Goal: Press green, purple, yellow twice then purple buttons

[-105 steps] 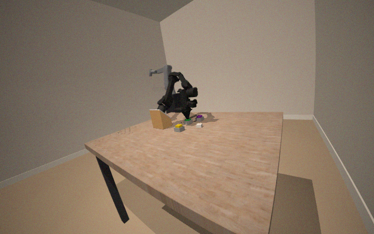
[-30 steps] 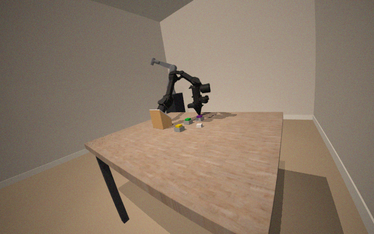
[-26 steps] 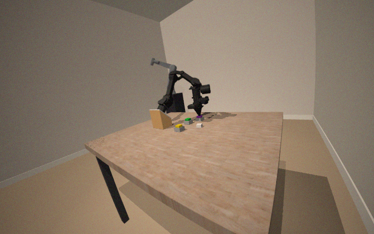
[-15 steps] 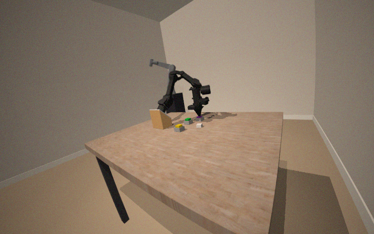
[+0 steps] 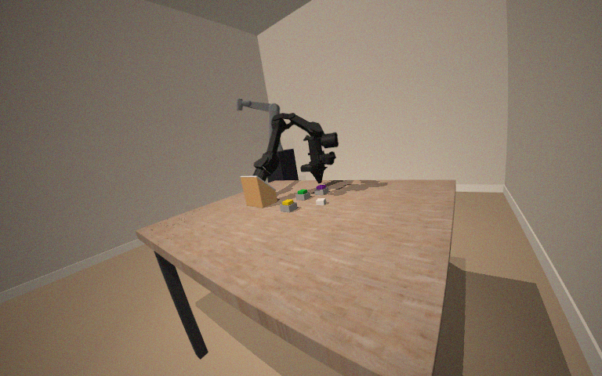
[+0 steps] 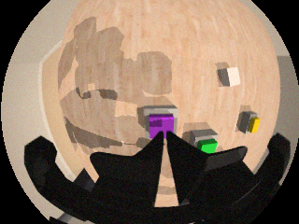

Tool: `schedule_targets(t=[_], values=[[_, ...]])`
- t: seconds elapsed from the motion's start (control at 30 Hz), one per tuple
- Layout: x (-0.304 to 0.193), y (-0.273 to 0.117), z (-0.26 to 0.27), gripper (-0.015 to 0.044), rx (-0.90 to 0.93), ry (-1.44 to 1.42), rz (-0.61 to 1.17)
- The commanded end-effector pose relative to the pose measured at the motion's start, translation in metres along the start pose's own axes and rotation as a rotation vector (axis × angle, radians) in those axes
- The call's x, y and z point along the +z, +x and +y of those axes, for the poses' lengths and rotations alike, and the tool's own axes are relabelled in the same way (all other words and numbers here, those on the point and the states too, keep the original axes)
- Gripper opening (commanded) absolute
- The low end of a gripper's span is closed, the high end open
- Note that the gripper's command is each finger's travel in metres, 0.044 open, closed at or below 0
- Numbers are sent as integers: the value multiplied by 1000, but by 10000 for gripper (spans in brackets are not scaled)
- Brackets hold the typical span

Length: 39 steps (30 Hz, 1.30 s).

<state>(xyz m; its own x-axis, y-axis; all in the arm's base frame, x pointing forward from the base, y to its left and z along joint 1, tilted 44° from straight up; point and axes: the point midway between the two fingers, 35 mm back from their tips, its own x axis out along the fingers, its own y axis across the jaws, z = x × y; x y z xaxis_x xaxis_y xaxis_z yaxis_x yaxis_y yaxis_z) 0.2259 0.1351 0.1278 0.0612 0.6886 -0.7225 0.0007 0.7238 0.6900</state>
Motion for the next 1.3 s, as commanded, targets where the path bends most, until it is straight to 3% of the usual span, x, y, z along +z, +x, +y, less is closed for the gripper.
schedule_targets(t=[0.0,0.1,0.27,0.47,0.67,0.9,1.13,1.27], values=[[1,-12,2,20,8,-8,-5],[2,-22,2,20,4,-8,-5],[0,-73,2,20,5,-7,-4],[5,-73,-9,20,-5,-5,-8],[24,-75,-111,20,-53,8,-13],[-6,-74,-216,20,-13,-4,-2],[-11,-70,-225,20,-5,-7,-3],[-10,-21,-225,20,-4,-7,-4]])
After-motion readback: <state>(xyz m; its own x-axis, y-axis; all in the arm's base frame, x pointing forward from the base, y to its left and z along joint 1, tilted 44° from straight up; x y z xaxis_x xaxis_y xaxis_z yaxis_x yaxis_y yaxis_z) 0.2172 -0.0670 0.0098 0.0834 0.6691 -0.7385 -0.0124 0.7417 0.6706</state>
